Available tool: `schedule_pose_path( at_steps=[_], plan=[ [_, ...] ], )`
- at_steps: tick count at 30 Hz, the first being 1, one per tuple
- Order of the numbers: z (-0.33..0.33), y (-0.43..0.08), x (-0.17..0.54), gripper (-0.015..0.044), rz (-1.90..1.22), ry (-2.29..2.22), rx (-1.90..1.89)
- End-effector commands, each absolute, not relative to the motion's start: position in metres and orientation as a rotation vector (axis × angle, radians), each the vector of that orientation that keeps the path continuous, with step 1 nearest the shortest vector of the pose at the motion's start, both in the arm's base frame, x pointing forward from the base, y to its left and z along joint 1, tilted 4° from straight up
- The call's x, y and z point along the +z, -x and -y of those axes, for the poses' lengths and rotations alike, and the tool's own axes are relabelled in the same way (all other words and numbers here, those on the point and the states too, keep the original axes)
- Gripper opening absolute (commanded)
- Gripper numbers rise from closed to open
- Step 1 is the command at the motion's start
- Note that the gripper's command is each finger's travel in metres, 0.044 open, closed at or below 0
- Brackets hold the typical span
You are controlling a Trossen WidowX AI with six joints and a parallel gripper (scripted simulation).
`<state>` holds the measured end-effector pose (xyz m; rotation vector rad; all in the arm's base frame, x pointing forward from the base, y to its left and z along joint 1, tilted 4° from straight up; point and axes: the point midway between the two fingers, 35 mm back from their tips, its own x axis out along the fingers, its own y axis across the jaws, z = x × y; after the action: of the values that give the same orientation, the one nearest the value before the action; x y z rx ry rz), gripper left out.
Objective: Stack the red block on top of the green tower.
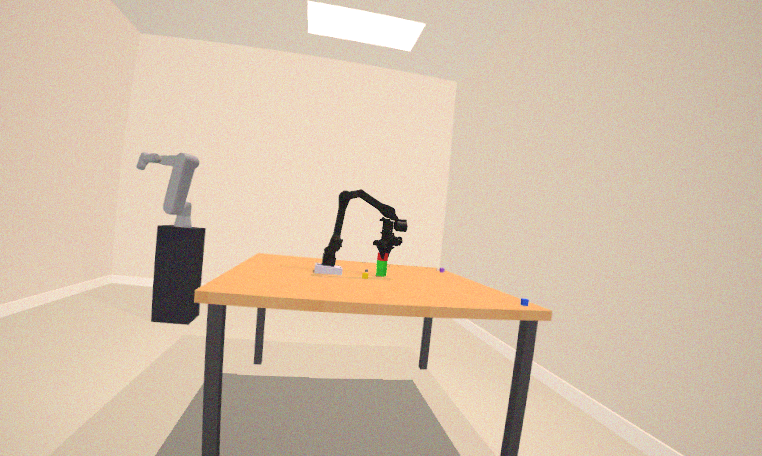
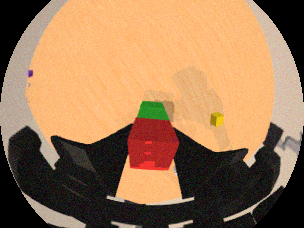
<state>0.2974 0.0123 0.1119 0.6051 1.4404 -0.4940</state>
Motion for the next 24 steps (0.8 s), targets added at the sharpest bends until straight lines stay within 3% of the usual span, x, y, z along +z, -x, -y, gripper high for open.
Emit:
schedule_pose_path(
  at_steps=[1,3,20,24],
  plan=[
    [-0.0119,-0.2976,0.1121,0.0000,-1.439,-0.601,-0.494],
    [-0.0118,-0.2974,0.1156,0.0000,-1.439,-0.601,-0.494],
    [-0.0123,-0.2974,0.1120,0.0440,-1.441,-0.605,-0.494],
    [-0.0123,-0.2974,0.1120,0.0440,-1.441,-0.605,-0.494]
  ],
)
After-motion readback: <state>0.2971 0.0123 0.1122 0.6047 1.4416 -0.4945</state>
